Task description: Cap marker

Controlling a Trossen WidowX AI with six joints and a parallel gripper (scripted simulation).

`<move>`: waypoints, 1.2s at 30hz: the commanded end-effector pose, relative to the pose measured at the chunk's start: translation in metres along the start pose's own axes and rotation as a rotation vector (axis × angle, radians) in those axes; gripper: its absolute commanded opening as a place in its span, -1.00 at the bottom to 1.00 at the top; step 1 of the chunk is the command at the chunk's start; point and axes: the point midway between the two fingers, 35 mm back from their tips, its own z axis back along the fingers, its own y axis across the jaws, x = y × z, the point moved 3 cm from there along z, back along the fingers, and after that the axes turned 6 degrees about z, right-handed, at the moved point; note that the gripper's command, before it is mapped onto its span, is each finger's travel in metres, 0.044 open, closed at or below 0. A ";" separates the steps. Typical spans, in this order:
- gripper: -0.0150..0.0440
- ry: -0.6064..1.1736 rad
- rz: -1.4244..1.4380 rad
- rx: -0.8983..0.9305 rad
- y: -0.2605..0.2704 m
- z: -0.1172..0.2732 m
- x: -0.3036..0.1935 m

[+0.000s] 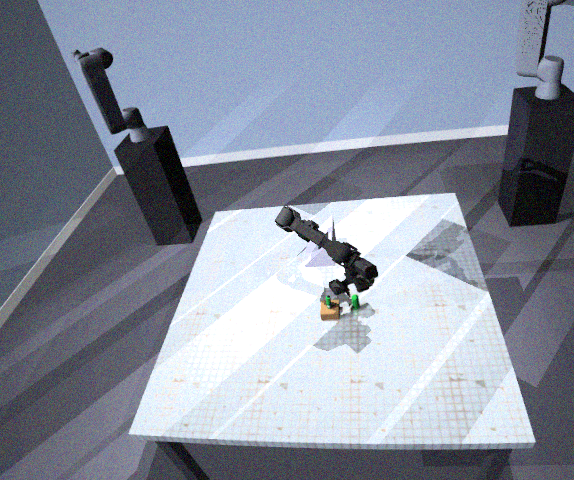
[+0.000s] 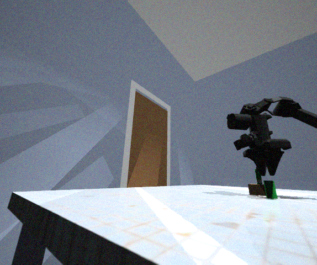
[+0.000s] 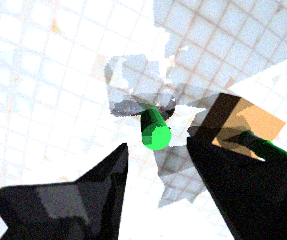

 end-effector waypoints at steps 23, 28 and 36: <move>0.34 0.008 0.003 -0.004 -0.001 -0.044 -0.001; 0.34 0.009 0.003 -0.005 -0.002 -0.051 -0.002; -0.04 0.009 0.003 -0.005 -0.002 -0.052 -0.001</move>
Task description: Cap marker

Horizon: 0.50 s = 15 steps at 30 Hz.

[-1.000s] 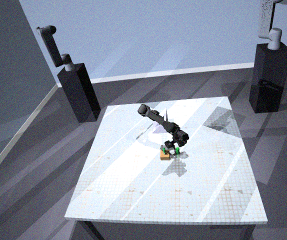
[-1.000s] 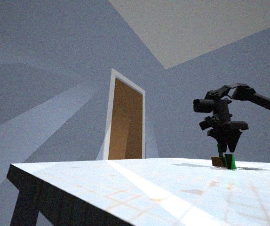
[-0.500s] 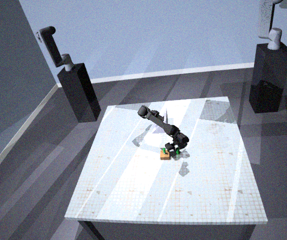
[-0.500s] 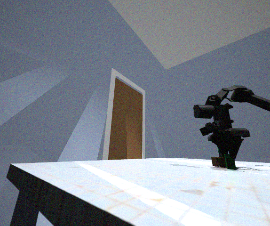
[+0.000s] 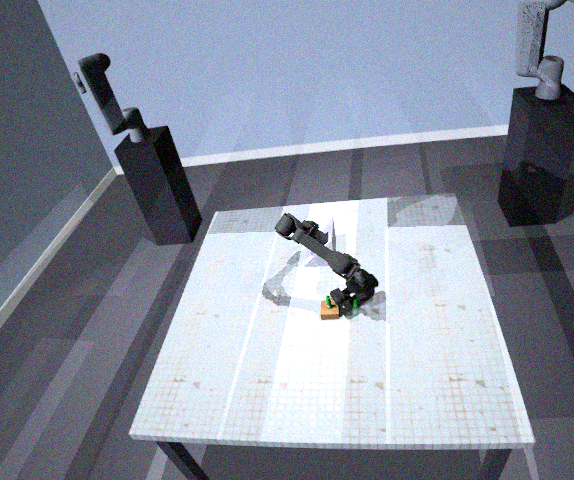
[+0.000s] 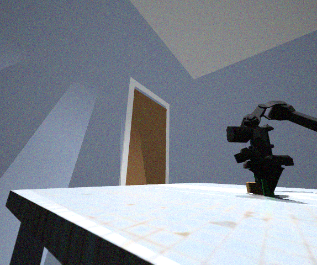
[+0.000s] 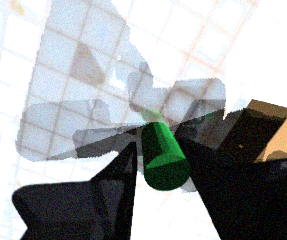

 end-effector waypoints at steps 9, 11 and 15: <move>-0.31 0.001 0.002 -0.003 0.000 -0.001 0.000; -0.49 0.001 0.002 -0.002 0.000 0.004 0.001; -0.49 0.000 0.002 -0.001 0.000 0.018 0.002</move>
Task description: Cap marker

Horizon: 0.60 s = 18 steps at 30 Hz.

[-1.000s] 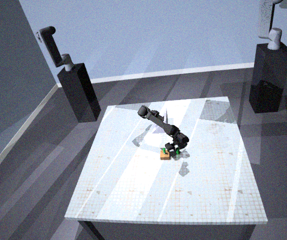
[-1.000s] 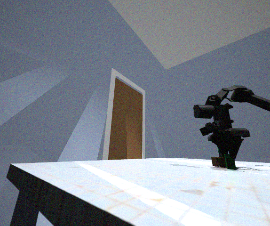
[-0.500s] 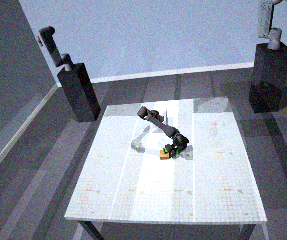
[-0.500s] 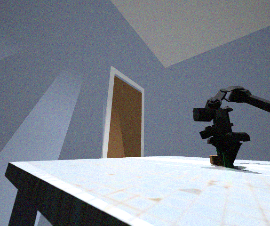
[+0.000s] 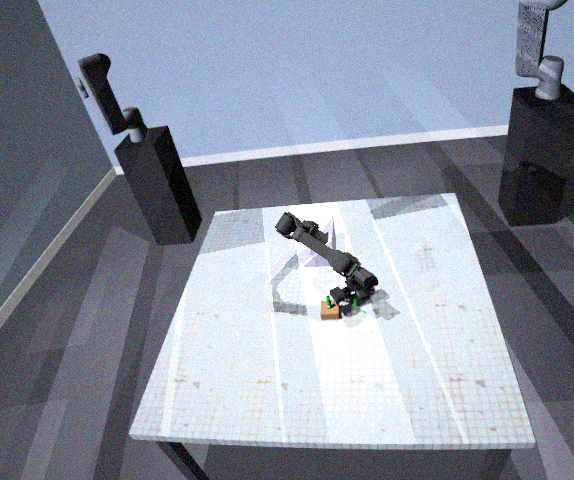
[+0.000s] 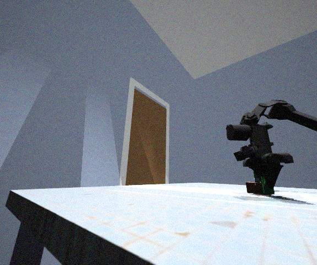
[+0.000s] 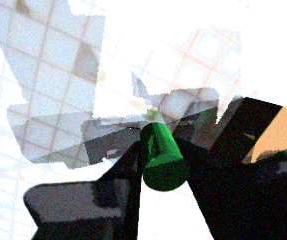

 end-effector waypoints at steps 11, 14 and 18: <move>-0.49 -0.008 -0.004 0.004 0.001 0.050 0.001; -0.49 -0.008 -0.004 0.004 0.000 0.053 0.000; -0.49 -0.009 -0.005 0.005 -0.014 0.062 -0.001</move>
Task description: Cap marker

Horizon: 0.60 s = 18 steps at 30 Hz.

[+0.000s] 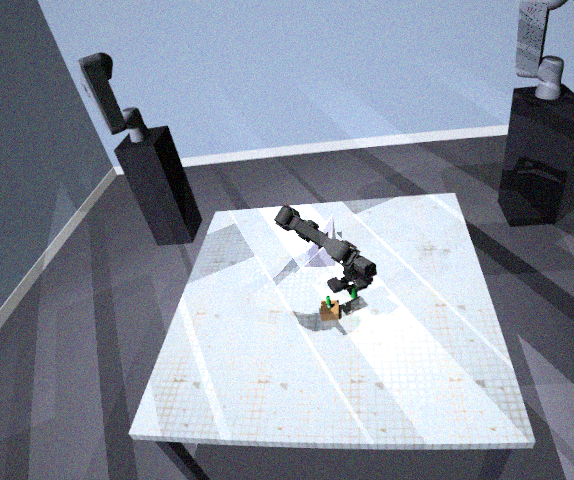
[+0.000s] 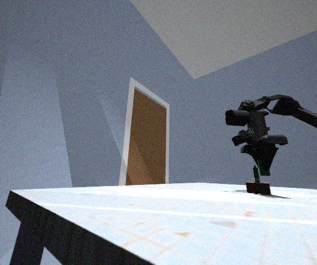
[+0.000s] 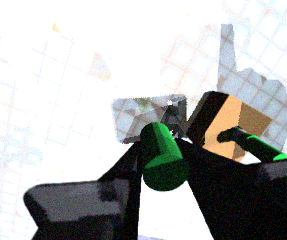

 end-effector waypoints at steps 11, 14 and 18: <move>-0.49 0.000 -0.007 0.004 -0.055 0.035 -0.012; -0.49 0.000 -0.006 0.003 -0.068 0.042 -0.016; -0.49 0.002 -0.005 0.002 -0.084 0.051 -0.023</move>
